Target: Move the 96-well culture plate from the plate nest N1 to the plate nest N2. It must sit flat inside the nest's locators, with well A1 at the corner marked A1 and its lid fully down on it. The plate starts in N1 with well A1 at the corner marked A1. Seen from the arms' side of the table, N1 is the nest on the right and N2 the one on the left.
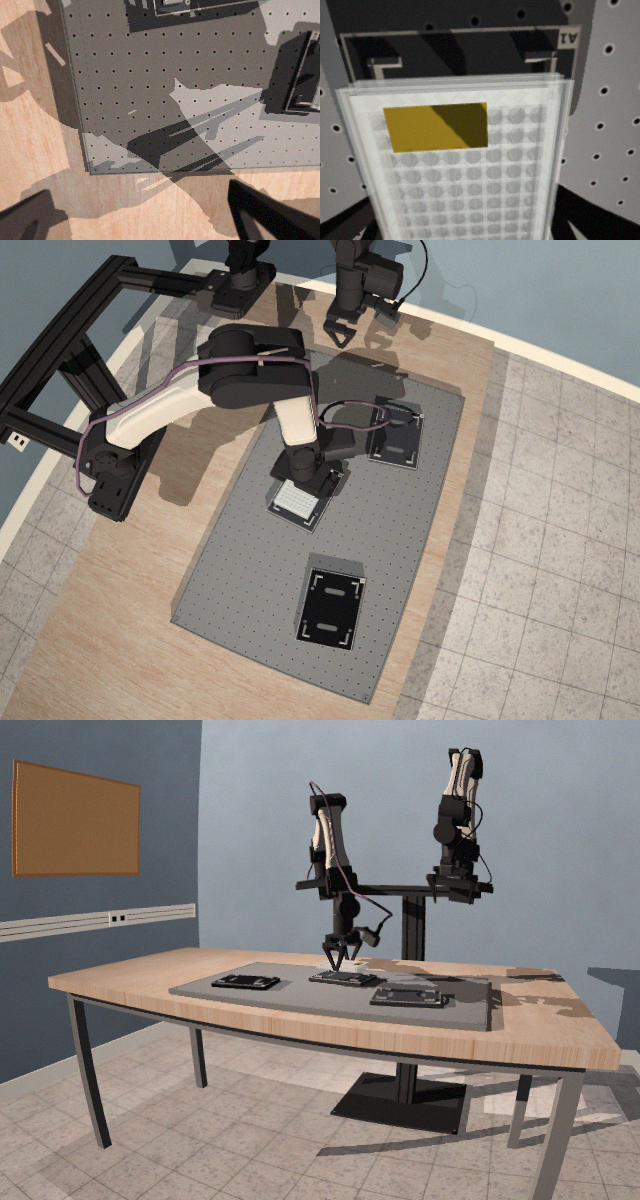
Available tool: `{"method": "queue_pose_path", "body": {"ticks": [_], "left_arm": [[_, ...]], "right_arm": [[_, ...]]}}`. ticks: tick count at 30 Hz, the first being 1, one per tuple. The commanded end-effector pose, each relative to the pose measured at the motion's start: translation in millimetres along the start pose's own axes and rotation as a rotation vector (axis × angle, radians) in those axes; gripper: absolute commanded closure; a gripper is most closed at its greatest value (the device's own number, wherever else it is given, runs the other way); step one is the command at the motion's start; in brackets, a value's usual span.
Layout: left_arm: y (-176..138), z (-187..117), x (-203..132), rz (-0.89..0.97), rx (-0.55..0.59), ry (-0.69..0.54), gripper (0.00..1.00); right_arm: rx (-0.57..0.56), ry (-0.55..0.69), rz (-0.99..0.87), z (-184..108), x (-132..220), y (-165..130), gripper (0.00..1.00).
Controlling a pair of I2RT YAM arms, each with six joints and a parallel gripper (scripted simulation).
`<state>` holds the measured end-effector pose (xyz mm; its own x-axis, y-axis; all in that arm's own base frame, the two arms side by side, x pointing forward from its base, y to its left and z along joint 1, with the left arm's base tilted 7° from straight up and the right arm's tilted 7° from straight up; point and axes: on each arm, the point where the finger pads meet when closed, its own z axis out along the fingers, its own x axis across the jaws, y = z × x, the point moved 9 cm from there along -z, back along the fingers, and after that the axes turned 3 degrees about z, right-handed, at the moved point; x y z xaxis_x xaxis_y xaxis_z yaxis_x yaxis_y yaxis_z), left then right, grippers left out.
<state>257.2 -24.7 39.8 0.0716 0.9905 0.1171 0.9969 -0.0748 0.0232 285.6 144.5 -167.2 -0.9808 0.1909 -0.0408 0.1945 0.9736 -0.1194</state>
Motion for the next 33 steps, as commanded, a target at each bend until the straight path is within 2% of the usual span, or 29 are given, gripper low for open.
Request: {"method": "queue_pose_path", "body": {"ticks": [1, 9, 11, 24, 33], "left_arm": [[4, -3, -1, 0.009, -0.018, -0.003, 0.0], [4, -3, -1, 0.009, -0.018, -0.003, 0.0], [4, -3, -1, 0.009, -0.018, -0.003, 0.0], [4, -3, -1, 0.009, -0.018, -0.003, 0.0], [4, -3, -1, 0.009, -0.018, -0.003, 0.0]], "right_arm": [[-0.018, -0.024, -0.007, 7, -6, 4, 1.0], [-0.017, -0.023, -0.005, 16, -7, 4, 1.0], [-0.038, -0.049, -0.007, 5, -13, 11, 1.0], [-0.042, -0.053, -0.008, 1, -13, 11, 1.0], [-0.013, -0.018, -0.013, 17, -1, 3, 1.0]]}}
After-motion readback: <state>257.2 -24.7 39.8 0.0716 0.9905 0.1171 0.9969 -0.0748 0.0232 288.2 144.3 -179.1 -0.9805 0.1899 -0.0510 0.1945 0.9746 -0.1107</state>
